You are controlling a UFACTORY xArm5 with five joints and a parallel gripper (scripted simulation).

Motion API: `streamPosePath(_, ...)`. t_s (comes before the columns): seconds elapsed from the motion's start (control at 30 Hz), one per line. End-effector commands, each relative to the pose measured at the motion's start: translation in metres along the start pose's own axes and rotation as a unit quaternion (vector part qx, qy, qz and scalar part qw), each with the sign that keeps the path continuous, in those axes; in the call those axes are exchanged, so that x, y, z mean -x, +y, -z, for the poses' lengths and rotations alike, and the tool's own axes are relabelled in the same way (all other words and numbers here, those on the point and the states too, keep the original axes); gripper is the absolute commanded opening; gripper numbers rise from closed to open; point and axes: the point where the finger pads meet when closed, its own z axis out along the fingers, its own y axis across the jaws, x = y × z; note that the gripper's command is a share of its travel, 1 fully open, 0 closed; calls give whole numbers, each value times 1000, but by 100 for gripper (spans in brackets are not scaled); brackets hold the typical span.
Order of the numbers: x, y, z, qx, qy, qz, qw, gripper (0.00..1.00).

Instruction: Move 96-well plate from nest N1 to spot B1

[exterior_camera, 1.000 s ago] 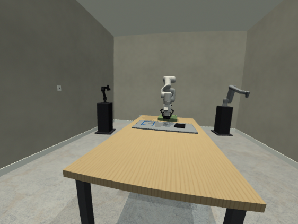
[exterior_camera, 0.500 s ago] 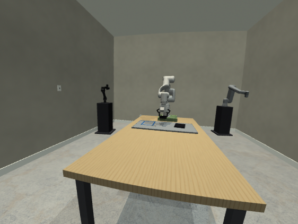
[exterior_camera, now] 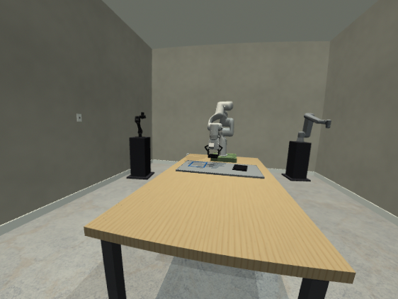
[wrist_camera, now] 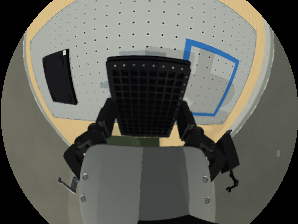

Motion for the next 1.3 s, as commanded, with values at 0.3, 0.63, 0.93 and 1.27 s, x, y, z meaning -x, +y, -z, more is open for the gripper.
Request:
streamPosePath(0.3, 1, 38, 0, 1, 2, 0, 1000, 0)
streamPosePath(0.63, 3, 71, 0, 2, 2, 0, 1000, 0)
streamPosePath(0.93, 4, 95, -1, 2, 3, 0, 1000, 0)
streamPosePath(1.27, 6, 125, -1, 3, 3, 0, 1000, 0)
